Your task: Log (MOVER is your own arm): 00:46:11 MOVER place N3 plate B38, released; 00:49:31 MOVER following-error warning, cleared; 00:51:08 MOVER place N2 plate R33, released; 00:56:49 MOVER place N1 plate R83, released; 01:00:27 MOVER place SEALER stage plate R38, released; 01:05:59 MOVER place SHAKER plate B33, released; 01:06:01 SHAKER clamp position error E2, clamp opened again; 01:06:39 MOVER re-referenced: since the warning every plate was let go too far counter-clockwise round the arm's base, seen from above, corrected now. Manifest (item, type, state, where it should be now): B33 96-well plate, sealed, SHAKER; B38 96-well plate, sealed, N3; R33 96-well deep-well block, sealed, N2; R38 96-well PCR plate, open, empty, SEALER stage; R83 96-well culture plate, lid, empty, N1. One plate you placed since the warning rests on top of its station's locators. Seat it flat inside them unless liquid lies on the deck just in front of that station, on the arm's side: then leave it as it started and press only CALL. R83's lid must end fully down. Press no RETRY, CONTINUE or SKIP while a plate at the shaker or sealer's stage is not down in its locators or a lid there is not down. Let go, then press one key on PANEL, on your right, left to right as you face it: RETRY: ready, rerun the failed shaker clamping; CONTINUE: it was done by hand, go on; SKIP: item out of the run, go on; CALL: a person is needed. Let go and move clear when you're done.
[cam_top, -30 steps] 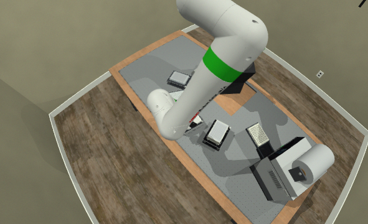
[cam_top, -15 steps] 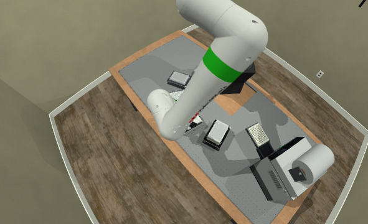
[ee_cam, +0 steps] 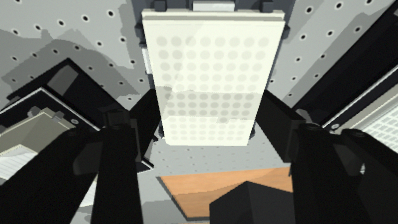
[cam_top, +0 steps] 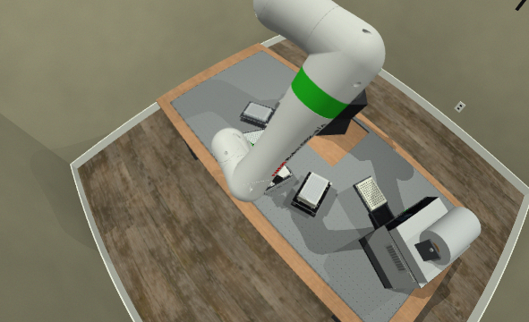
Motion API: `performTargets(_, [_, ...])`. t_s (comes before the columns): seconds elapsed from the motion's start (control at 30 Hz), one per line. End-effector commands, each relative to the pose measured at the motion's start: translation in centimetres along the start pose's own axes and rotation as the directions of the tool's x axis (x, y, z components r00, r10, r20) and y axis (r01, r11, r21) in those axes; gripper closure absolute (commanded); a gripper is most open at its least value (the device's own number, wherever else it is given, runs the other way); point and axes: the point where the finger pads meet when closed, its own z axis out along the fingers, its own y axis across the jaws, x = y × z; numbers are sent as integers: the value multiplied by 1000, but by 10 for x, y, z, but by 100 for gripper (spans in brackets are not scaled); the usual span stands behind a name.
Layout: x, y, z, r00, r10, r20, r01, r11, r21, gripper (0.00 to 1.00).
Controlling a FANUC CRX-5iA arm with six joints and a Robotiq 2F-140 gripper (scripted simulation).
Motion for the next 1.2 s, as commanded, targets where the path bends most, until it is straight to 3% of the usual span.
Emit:
performTargets(0.0, [0, 0, -1, 1000, 0, -1, 0, 1000, 0, 90])
performTargets(0.3, [0, 0, -1, 1000, 0, -1, 0, 1000, 0, 90])
performTargets(0.33, [0, 0, -1, 1000, 0, -1, 0, 1000, 0, 0])
performTargets(1.17, [0, 0, -1, 1000, 0, -1, 0, 1000, 0, 0])
